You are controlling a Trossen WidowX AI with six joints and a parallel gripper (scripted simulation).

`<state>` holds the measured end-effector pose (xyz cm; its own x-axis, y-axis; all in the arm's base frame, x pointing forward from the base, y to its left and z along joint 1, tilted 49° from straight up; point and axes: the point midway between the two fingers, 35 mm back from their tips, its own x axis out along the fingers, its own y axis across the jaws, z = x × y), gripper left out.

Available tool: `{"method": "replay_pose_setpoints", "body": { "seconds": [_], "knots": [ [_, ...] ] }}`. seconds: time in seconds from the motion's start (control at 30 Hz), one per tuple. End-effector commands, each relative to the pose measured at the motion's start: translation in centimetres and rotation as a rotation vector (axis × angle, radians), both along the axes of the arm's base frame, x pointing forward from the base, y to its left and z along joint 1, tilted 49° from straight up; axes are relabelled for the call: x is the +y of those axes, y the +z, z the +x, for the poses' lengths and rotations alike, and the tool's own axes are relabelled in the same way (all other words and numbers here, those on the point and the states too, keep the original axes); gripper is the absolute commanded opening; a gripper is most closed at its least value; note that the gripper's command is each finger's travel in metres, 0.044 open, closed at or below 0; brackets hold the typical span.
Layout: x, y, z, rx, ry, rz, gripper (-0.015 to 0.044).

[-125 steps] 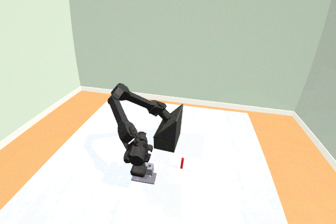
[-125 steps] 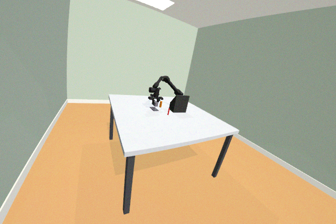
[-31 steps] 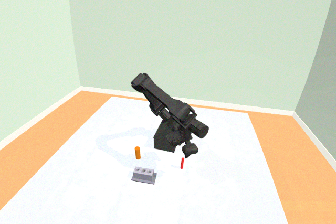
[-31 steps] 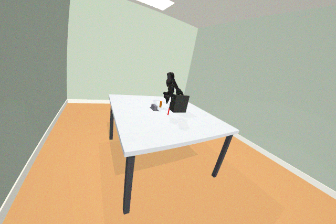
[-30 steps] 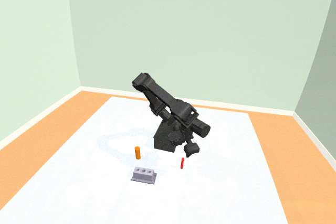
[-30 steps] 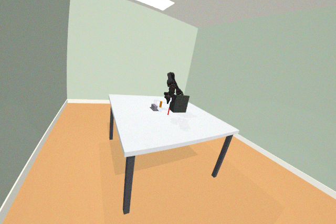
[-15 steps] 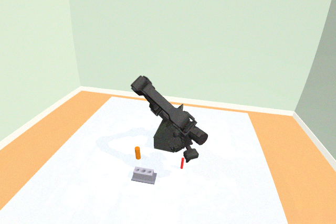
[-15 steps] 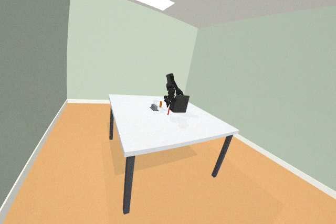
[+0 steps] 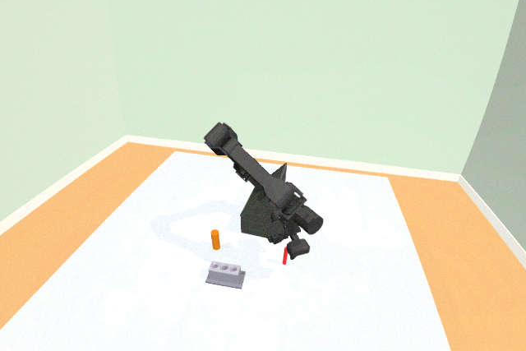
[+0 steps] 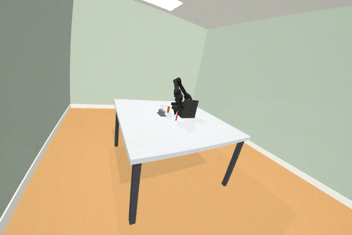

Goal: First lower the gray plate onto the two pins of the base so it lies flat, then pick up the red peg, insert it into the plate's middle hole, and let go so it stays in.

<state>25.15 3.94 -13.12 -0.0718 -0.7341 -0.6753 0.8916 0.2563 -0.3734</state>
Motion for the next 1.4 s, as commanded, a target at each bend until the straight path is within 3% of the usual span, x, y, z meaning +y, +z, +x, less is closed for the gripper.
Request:
{"method": "replay_pose_setpoints", "body": {
  "seconds": [0.0, 0.7, 1.23, 1.37],
  "knots": [
    [-0.7, -0.4, -0.3, 0.008, 0.005, -0.009, 0.0440],
    [-3.1, -2.4, -0.7, 0.008, 0.004, -0.013, 0.0440],
    [-3.1, -2.4, -0.7, 0.008, 0.004, -0.013, 0.0020],
    [-3.1, -2.4, -0.7, 0.008, 0.004, -0.013, 0.0000]
  ]
}}
